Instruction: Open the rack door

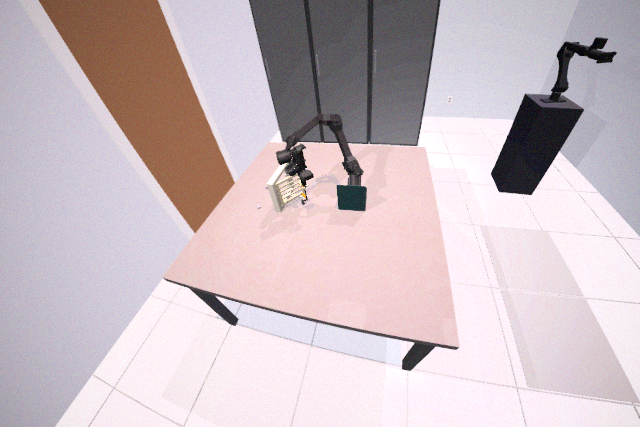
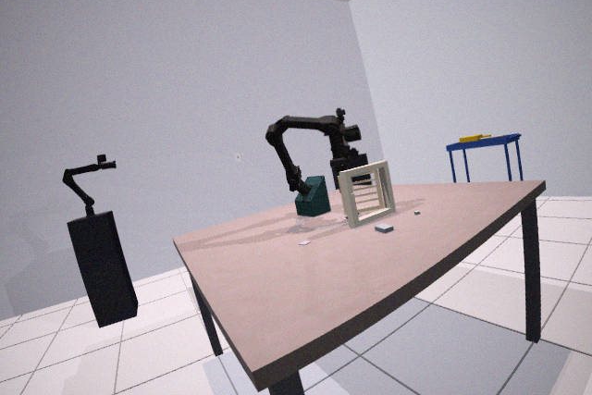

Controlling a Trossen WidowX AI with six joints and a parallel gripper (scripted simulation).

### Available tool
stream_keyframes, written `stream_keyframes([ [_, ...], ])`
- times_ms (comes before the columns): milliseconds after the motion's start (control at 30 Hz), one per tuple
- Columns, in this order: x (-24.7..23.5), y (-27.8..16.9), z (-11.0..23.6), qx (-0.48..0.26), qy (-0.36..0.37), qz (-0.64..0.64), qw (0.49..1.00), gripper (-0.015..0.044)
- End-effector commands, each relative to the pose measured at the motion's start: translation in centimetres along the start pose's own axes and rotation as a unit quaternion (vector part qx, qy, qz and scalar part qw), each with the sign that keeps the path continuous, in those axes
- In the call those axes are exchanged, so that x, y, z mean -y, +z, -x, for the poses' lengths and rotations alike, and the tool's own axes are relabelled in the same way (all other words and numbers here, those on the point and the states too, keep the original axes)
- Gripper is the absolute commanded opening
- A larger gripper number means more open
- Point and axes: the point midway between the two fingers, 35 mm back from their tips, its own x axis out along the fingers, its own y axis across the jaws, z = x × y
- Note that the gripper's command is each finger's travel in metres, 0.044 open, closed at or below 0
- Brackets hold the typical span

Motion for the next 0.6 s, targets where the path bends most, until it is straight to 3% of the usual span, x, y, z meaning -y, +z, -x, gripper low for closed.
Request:
stream_keyframes([
  [0,-0.7,0.2,-0.1,0.001,0.000,-0.040,0.999,0.0022],
  [567,-4.2,1.5,-0.1,0.002,0.001,-0.165,0.986,0.0022],
])
